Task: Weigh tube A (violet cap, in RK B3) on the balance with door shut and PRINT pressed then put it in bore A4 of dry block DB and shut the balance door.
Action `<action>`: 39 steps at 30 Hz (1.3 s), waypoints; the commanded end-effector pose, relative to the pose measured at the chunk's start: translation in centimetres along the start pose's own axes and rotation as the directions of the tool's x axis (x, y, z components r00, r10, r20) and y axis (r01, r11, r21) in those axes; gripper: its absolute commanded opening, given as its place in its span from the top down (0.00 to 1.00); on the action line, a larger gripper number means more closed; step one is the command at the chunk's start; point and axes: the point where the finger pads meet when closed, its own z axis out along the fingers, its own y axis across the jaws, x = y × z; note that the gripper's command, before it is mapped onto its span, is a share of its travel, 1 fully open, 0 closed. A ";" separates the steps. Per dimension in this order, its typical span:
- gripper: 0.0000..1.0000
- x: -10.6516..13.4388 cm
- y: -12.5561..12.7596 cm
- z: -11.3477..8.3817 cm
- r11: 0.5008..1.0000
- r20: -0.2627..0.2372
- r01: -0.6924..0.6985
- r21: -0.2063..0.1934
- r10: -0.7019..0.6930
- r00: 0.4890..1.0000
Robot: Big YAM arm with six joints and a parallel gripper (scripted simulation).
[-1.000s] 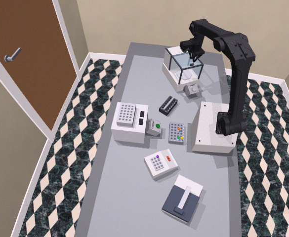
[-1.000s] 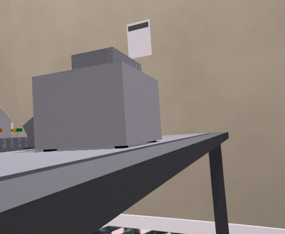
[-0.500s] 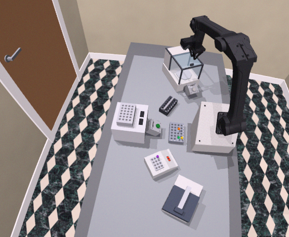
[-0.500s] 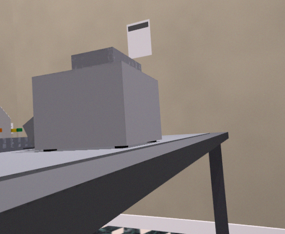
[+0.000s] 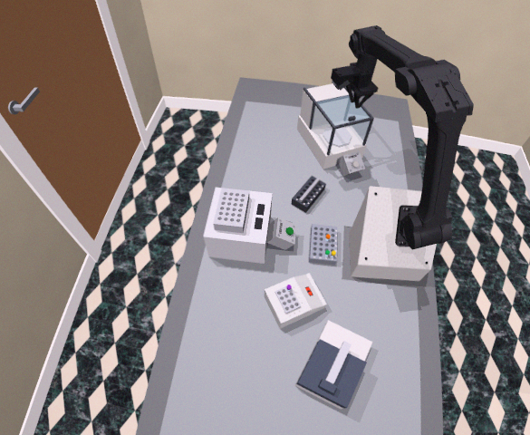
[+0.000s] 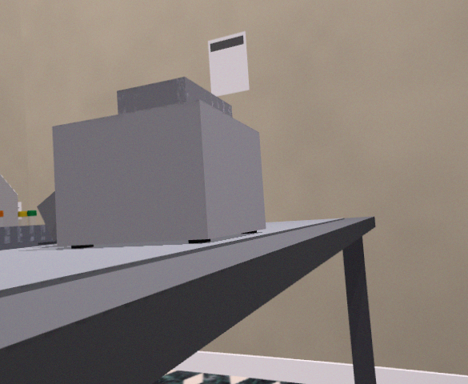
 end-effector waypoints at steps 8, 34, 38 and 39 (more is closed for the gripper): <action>0.70 0.0 -0.9 -1.4 1.000 -0.007 0.008 0.030 -0.008 1.000; 1.00 0.1 -1.2 -1.3 0.999 -0.007 0.007 0.035 -0.007 1.000; 1.00 0.1 -1.2 -1.3 0.999 -0.007 0.007 0.035 -0.007 1.000; 1.00 0.1 -1.2 -1.3 0.999 -0.007 0.007 0.035 -0.007 1.000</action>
